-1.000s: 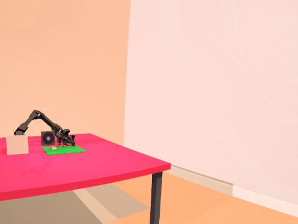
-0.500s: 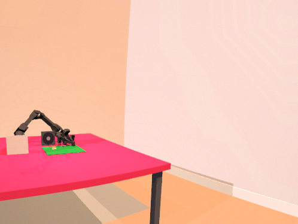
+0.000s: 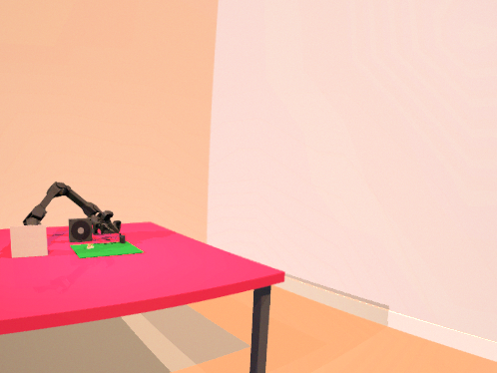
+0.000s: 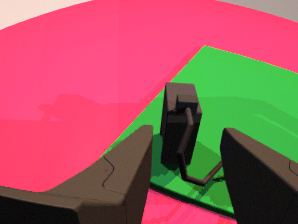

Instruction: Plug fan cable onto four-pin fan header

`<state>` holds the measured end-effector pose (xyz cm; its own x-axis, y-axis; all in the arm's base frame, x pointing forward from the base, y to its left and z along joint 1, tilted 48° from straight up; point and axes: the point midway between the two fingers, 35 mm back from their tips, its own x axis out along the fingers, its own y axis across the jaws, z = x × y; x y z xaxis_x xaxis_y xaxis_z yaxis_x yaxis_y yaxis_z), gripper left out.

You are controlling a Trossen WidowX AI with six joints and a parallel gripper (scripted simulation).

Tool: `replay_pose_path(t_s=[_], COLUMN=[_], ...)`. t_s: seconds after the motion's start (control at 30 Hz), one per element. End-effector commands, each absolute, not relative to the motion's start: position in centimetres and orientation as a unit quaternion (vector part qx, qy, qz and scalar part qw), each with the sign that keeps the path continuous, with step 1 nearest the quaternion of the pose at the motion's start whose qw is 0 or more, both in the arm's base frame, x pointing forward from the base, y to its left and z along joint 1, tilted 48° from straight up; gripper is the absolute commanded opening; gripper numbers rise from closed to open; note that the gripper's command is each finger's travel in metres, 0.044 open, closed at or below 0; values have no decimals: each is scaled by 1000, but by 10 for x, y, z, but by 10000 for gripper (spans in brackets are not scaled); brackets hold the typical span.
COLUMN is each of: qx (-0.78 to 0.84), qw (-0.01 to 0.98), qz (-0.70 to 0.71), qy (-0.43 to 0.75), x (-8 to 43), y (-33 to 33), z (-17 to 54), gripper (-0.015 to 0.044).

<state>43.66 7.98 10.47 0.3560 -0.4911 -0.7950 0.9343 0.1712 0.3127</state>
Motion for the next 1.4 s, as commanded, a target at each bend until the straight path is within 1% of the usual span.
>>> replay_pose_path(t_s=[0.0,0.6,1.37], qx=[412,412,412], qw=[715,715,715], qz=[-497,-497,-497], qy=[268,268,268], x=[433,410,410], y=[81,86,86], z=[120,171,172], gripper=[140,140,140])
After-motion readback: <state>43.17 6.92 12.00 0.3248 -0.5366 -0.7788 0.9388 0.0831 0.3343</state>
